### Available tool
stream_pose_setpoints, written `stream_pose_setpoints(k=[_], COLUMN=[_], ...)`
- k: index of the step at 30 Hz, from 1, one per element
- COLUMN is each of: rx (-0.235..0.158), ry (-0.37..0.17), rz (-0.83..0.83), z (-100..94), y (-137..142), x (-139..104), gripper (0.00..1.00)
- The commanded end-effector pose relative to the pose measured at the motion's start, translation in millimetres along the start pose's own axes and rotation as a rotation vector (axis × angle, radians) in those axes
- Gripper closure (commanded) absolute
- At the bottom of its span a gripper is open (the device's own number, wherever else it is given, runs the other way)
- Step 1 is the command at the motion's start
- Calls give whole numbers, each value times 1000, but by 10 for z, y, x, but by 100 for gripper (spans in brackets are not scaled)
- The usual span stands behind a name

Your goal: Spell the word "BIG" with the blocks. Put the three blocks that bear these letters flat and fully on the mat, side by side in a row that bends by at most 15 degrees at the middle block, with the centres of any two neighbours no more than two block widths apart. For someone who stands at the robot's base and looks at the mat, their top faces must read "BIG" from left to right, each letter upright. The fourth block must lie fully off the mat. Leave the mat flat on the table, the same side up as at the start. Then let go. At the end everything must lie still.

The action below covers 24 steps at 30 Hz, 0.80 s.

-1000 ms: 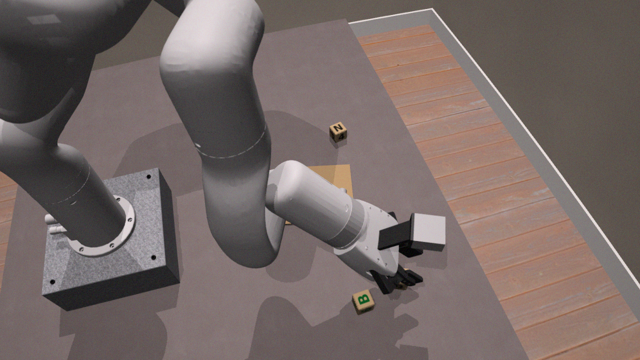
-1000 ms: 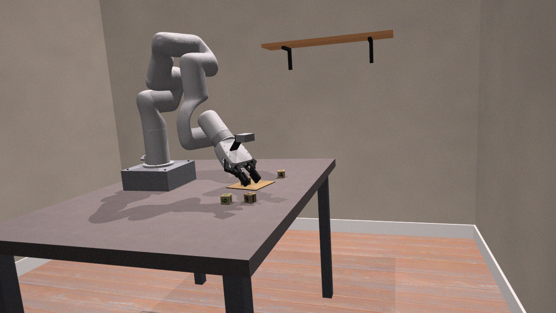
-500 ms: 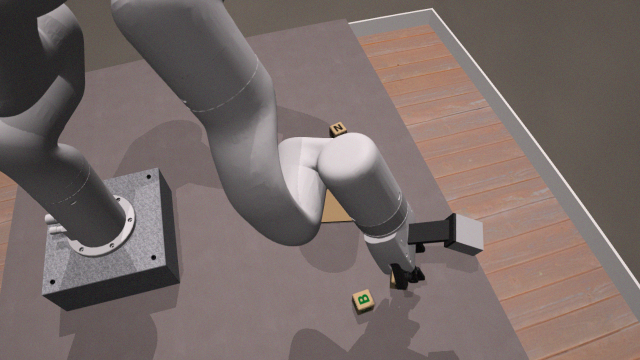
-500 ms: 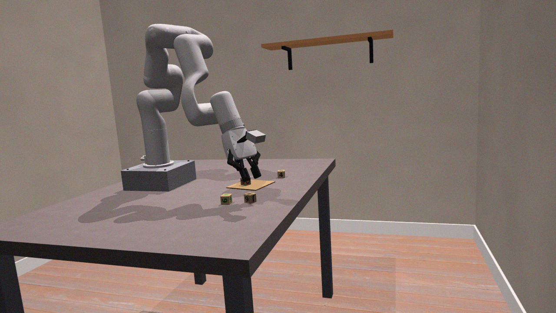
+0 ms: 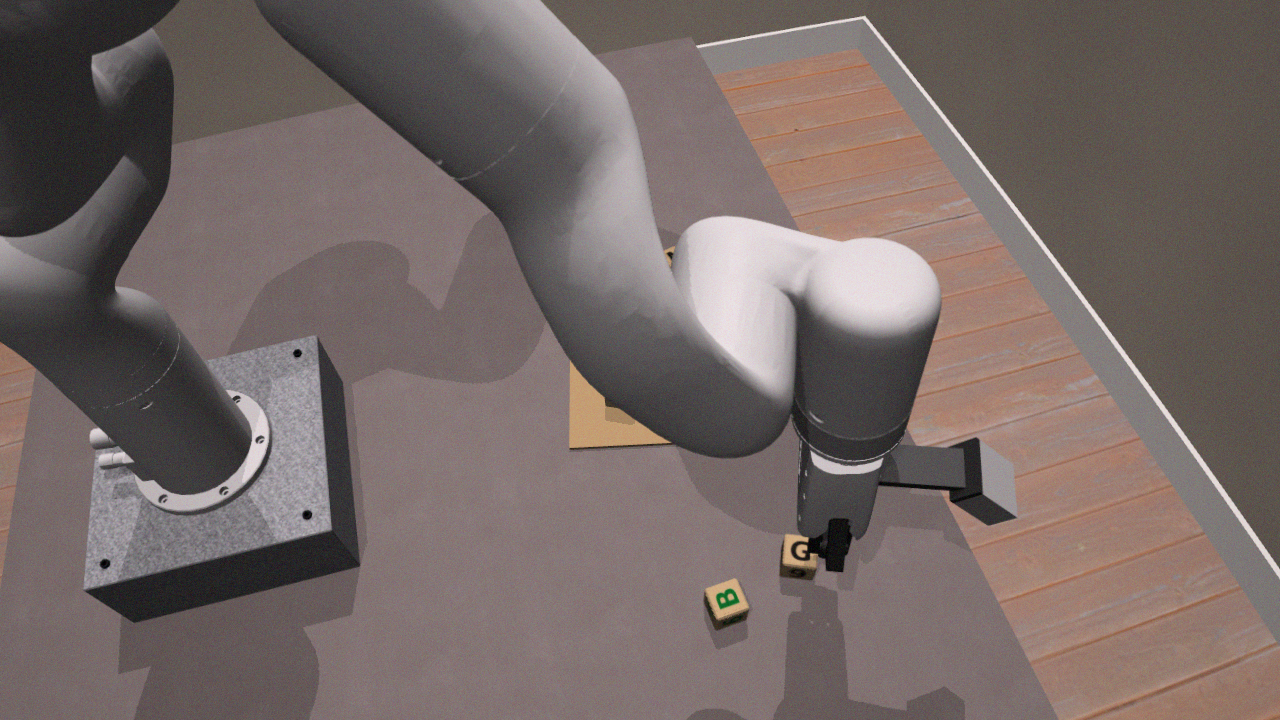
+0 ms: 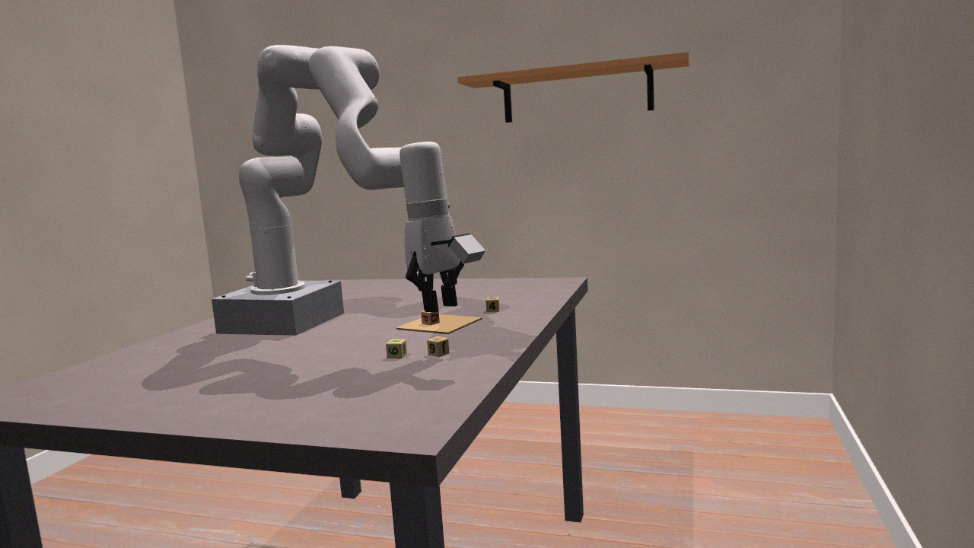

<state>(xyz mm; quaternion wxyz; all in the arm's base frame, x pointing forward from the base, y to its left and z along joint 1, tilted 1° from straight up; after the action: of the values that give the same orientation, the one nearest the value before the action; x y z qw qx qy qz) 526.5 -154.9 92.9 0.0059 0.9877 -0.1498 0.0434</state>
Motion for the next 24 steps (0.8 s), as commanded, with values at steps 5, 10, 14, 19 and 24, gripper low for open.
stream_pose_setpoints(k=[5,10,14,19,24], rx=[-1,-1,-1,-1,1], ry=[-71,-71,-71,-71,-71], rz=[1,1,1,-1,-50], z=[-23,-23,-23,-23,-24], y=[-9,-9,-9,-8,6], x=[63,63,63,63,47], gripper=[53,0,0,0,0])
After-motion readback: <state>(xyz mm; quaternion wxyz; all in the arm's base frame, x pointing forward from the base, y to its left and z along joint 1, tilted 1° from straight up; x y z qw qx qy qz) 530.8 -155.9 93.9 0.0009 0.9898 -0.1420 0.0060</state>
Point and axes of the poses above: the point where the finger pads meet when closed, its own z axis out along the fingers, its own y axis across the jaws, x = y × z, the point moved 6 cm from there along -z, back along the fingers, and after that the axes turned 1 degree about z, right-handed, at the moved point
